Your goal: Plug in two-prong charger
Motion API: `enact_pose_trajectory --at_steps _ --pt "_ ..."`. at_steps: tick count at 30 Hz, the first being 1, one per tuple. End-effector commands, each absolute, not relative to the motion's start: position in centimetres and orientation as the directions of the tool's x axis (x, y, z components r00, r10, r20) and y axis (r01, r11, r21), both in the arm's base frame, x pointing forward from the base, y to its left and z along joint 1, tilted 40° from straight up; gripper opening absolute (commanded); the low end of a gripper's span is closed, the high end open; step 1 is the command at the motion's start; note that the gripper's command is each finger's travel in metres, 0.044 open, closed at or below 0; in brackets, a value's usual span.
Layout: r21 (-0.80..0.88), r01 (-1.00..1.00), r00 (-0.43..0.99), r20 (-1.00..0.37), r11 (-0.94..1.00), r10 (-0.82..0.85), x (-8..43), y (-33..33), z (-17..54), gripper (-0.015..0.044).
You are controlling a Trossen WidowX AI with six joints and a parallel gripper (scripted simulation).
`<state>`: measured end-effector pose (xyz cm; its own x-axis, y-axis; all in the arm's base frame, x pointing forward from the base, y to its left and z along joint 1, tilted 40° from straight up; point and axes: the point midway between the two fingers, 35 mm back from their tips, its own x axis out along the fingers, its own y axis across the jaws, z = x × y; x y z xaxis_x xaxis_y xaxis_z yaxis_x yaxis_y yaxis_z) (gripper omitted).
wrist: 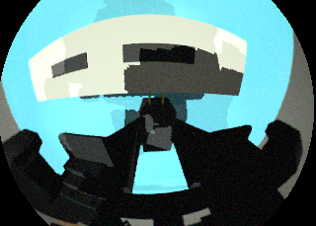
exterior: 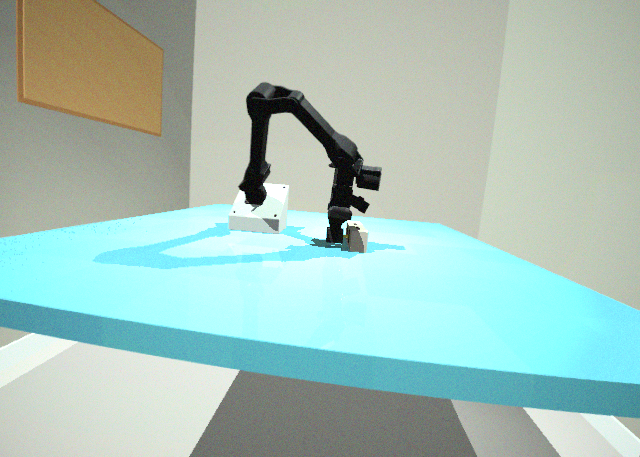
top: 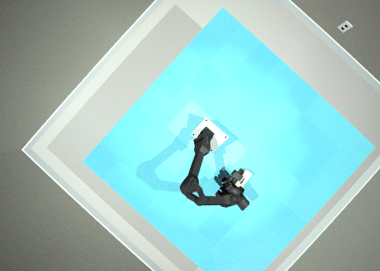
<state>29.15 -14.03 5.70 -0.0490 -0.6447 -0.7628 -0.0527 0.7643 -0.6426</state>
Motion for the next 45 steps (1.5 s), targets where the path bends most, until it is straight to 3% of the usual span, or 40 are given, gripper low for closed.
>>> enact_pose_trajectory --at_steps 1,45 --pt "-0.647 -0.046 -0.048 -0.76 0.761 -0.649 29.24 -14.08 5.78 0.0" --pt "-0.647 -0.046 -0.048 -0.76 0.761 -0.649 30.03 -14.08 5.86 0.0"
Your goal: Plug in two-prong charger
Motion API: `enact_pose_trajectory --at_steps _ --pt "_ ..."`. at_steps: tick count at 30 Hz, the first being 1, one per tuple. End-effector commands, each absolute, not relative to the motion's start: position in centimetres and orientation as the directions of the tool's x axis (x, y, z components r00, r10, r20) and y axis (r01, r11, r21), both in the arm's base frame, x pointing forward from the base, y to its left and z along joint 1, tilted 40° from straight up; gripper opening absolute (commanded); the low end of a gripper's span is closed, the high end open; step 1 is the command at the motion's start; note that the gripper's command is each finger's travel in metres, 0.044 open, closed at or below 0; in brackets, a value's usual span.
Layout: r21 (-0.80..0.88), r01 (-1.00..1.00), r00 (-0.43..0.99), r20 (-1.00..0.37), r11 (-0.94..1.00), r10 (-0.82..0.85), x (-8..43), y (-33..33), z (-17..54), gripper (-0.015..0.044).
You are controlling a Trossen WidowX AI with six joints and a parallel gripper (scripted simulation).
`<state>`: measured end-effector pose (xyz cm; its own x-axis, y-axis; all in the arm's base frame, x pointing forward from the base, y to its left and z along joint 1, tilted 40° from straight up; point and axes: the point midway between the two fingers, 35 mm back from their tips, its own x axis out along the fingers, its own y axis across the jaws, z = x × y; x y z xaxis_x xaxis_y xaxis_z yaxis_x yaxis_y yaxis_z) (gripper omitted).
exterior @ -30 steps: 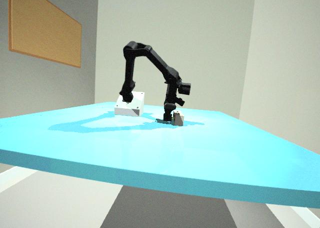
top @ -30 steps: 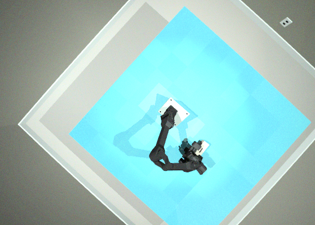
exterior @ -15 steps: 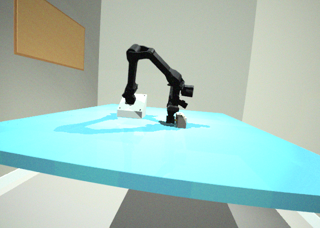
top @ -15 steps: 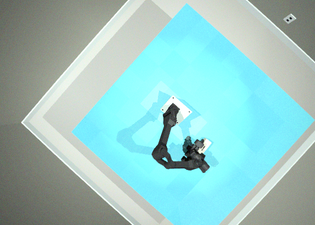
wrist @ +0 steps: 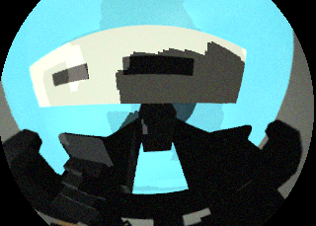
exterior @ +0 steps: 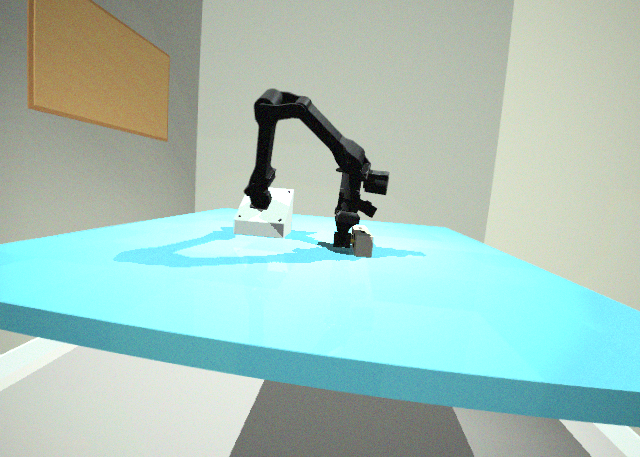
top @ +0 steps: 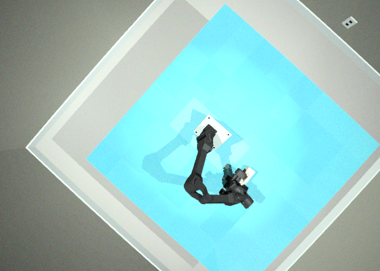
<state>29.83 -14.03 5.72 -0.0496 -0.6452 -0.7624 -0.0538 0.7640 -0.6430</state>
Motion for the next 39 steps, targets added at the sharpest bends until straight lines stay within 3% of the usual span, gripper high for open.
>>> enact_pose_trajectory --at_steps 1,39 --pt "-0.647 -0.046 -0.048 -0.76 0.761 -0.649 30.1 -14.1 5.9 0.0" --pt "-0.647 -0.045 -0.047 -0.76 0.761 -0.649 31.3 -14.0 5.9 0.0"
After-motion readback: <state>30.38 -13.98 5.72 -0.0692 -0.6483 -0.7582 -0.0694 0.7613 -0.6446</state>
